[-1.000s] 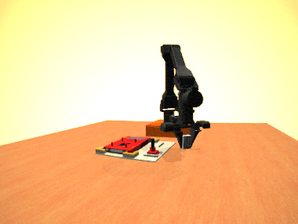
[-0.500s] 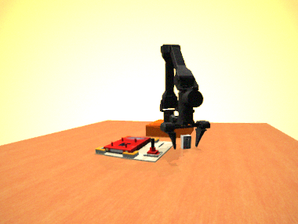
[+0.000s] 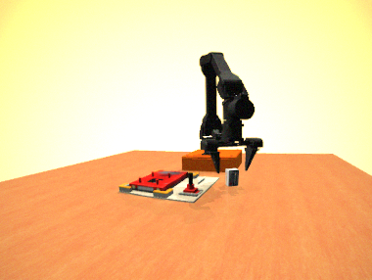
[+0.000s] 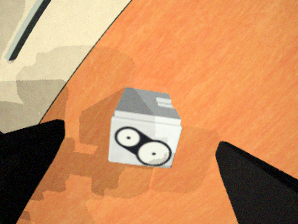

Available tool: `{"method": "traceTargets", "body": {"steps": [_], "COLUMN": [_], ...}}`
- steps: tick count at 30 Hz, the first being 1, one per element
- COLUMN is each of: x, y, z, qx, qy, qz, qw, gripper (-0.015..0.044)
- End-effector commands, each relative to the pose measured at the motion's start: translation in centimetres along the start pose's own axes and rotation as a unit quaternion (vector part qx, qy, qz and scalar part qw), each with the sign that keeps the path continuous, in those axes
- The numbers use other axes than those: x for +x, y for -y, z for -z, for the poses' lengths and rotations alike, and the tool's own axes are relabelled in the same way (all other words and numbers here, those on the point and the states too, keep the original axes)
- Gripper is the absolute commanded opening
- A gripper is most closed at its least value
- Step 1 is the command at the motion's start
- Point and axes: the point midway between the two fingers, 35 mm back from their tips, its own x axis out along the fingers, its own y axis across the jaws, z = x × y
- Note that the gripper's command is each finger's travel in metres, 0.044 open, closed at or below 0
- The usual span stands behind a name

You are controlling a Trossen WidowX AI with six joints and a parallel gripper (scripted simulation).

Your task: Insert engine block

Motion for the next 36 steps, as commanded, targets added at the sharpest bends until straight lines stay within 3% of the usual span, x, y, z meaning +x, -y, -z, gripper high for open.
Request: {"method": "traceTargets", "body": {"steps": [1,13,18,36], "x": [-0.5,-0.1,-4.1,-1.8], "y": [0.0,0.0,0.0,0.0], "z": [0.0,0.0,0.0,-0.2], "qx": [0.001,0.000,0.001,0.001], "qy": [0.001,0.000,0.000,0.001], "qz": [-0.001,0.000,-0.001,-0.001], "qw": [1.000,1.000,1.000,1.000], "gripper": [0.0440,0.0440,0.0440,0.0440]}}
